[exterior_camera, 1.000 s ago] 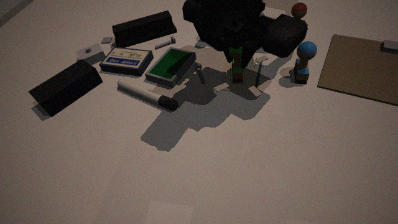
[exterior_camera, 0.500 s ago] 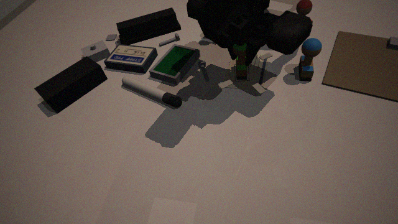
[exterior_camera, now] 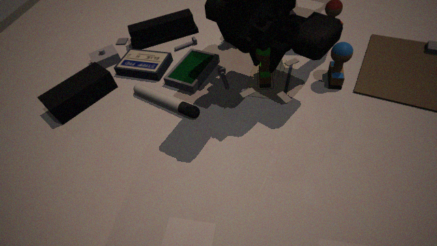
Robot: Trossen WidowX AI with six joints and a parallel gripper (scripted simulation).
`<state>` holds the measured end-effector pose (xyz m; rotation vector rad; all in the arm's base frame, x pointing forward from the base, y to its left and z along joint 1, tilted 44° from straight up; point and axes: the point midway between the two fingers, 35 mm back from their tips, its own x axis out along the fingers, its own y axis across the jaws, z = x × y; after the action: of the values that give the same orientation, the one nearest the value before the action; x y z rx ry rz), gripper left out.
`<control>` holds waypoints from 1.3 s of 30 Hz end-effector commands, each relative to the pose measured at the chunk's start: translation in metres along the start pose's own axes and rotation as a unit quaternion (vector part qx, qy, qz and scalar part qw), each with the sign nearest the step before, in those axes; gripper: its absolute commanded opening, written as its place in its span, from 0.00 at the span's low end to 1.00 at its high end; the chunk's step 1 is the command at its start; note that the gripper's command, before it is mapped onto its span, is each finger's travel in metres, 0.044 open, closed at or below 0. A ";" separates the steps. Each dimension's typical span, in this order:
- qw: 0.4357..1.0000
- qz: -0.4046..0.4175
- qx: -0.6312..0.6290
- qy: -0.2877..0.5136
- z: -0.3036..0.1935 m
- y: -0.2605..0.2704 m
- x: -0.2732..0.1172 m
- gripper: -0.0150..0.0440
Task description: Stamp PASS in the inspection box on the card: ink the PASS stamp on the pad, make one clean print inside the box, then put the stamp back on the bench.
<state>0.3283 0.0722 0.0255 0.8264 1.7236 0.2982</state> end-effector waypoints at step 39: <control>1.000 0.001 0.000 0.001 0.002 0.000 -0.038 0.25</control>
<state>0.3330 0.0524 0.0491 0.8345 1.7280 0.3026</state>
